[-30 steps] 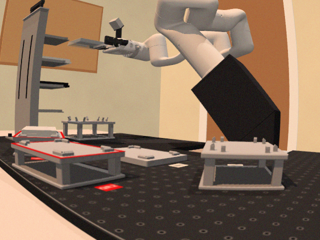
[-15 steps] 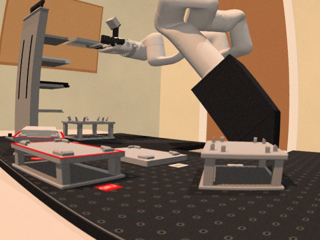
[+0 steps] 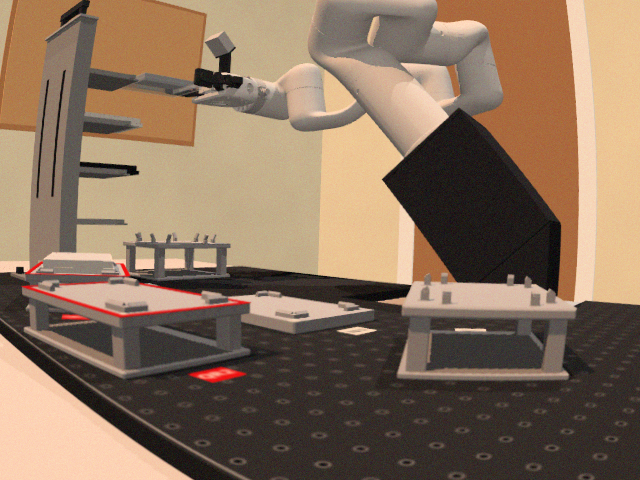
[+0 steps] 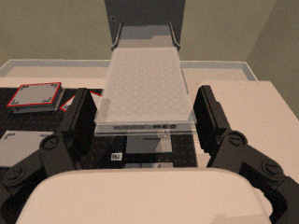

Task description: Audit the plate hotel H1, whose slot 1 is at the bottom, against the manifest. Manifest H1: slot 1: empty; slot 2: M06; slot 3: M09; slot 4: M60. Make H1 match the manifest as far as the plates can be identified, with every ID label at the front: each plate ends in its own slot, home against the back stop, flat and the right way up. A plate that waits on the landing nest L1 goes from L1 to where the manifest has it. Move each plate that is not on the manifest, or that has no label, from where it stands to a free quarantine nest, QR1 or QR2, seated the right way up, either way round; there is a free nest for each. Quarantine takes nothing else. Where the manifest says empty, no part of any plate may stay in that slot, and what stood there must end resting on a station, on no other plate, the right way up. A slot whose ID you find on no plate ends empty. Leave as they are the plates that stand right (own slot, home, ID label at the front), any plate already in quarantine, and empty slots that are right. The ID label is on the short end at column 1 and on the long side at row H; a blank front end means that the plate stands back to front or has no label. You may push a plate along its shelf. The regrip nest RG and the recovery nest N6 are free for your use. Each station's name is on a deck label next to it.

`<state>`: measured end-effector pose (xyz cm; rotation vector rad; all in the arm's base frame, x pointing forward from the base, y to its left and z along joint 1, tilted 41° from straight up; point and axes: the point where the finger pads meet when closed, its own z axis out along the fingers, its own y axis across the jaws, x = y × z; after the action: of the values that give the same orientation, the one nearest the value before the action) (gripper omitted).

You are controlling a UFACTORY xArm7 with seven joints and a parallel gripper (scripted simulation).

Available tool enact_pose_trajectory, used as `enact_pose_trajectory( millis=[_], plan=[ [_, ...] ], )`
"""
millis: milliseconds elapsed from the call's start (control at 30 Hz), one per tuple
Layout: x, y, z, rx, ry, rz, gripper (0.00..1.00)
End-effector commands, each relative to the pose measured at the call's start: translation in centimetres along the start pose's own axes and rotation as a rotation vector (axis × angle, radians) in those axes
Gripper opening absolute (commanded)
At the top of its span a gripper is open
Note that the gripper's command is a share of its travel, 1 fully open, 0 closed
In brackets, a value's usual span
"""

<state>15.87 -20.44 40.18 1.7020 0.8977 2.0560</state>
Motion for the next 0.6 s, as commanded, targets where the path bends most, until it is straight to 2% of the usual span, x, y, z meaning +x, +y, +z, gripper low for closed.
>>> enact_pose_trajectory(
  millis=[0,567],
  plan=[
    [0.0,0.0,0.4,0.001,-0.001,-0.002,0.00],
    [0.0,0.0,2.4,0.001,-0.001,-0.002,0.00]
  ],
)
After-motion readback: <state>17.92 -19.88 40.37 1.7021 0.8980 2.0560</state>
